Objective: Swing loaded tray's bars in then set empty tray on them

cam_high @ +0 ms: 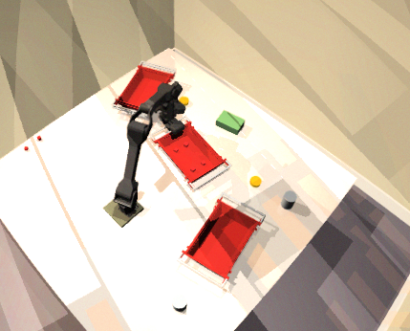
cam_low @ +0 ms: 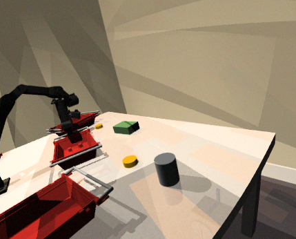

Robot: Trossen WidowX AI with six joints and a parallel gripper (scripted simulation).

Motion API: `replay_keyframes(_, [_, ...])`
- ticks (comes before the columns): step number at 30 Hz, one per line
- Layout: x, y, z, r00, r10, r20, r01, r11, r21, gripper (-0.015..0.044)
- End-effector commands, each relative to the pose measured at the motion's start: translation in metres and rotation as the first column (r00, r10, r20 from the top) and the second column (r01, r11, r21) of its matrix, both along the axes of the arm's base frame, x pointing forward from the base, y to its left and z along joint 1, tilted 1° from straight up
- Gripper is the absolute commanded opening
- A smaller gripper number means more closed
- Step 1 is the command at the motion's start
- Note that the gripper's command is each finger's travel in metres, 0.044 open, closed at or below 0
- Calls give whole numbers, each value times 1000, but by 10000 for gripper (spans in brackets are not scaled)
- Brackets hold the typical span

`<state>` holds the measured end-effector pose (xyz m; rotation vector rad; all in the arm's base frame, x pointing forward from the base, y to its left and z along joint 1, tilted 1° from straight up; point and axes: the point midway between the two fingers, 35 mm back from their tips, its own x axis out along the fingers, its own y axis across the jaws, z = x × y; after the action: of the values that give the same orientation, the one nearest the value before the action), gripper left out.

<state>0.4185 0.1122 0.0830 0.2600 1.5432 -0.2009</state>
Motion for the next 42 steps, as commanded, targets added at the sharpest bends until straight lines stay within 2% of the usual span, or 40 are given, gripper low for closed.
replay_keyframes(1, [-2,-11,18,1000,-2,10,2,1000,-1,85])
replay_keyframes(12, [-12,-42,24,1000,-2,9,2,1000,-4,85])
replay_keyframes(21, [-19,-67,5,1000,-2,8,2,1000,-7,85])
replay_keyframes(26, [-19,-67,11,1000,-2,8,2,1000,-7,85])
replay_keyframes(34, [-19,-65,46,1000,-2,8,2,1000,-6,85])
replay_keyframes(42, [-18,-66,39,1000,-1,6,1,1000,-11,85])
